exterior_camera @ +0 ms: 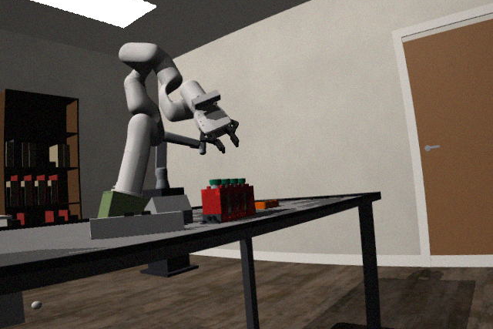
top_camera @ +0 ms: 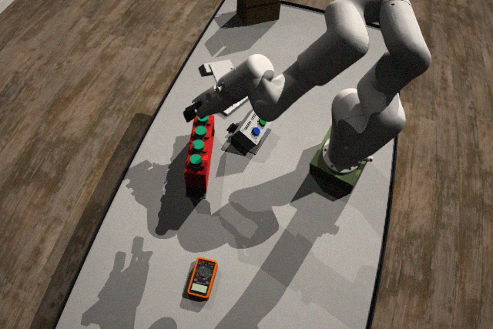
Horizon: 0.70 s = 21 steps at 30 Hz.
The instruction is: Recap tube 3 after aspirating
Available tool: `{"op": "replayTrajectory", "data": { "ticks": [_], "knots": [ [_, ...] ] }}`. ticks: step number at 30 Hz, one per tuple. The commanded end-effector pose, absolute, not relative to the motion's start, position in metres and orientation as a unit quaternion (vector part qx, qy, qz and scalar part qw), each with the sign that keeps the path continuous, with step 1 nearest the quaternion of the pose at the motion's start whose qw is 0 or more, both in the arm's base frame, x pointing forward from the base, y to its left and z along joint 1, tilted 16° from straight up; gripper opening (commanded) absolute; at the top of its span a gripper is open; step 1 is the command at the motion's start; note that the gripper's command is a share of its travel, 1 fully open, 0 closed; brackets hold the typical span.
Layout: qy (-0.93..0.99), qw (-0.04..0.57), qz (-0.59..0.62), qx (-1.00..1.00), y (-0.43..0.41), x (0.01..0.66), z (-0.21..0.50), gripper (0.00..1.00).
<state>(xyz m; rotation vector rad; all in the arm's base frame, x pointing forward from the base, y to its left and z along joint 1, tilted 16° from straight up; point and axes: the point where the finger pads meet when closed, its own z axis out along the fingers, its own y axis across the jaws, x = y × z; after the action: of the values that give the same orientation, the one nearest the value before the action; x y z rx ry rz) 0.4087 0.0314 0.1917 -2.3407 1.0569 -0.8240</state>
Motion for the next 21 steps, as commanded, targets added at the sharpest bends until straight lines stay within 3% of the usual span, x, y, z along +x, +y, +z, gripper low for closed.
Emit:
{"op": "replayTrajectory", "data": {
  "ticks": [1, 12, 21],
  "knots": [
    [0.382, 0.221, -0.299, -0.846, 0.031, 0.41, 0.193, 0.46],
    [0.382, 0.221, -0.299, -0.846, 0.031, 0.41, 0.193, 0.46],
    [0.454, 0.203, -0.211, -0.842, 0.002, 0.421, 0.167, 0.46]
  ]
}}
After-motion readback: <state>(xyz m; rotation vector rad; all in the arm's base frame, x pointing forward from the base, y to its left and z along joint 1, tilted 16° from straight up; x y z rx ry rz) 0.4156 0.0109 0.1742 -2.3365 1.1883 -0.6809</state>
